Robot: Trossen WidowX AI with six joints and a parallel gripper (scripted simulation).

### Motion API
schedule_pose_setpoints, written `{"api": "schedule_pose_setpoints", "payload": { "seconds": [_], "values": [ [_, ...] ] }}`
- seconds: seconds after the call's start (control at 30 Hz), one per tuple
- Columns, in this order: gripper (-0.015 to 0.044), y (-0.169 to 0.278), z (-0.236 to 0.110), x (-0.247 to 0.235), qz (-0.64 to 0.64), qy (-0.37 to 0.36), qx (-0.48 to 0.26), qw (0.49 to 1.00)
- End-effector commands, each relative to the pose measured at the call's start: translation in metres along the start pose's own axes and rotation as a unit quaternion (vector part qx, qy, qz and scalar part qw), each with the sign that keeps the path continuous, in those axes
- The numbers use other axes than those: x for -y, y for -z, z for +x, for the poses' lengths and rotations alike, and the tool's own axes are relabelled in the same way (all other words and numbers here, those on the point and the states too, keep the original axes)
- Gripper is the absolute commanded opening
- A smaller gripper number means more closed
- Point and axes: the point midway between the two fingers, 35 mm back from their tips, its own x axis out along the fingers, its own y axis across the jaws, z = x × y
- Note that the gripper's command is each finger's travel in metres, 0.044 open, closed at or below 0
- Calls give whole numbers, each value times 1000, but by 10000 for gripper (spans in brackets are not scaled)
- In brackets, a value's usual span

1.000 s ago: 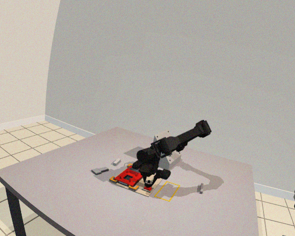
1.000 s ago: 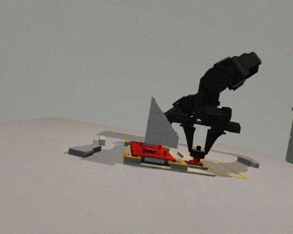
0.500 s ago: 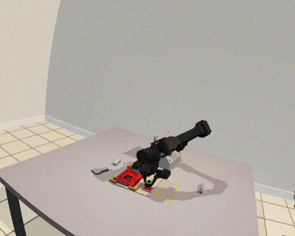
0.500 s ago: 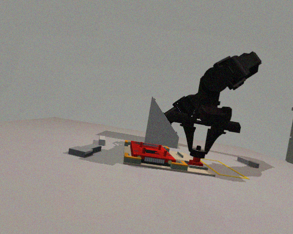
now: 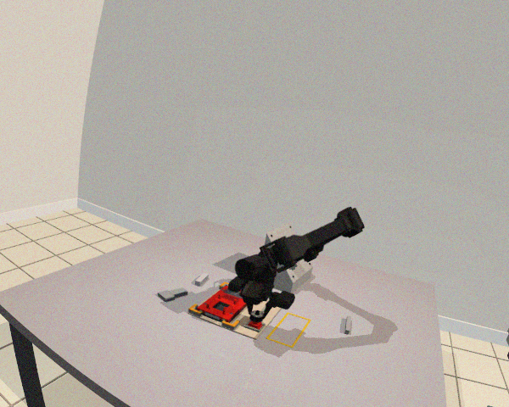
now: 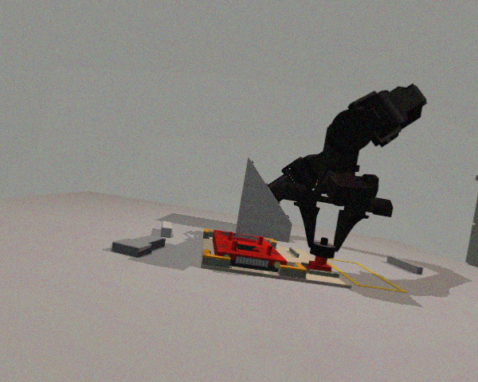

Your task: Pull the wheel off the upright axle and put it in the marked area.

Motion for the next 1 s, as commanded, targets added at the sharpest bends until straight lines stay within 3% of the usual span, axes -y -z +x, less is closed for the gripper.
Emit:
{"api": "schedule_pose_setpoints", "payload": {
  "seconds": [0.0,0.97],
  "values": [
    [0,0,-8,3,5,1,5,1000],
    [0,0,-18,3,6,0,5,1000]
  ]
}}
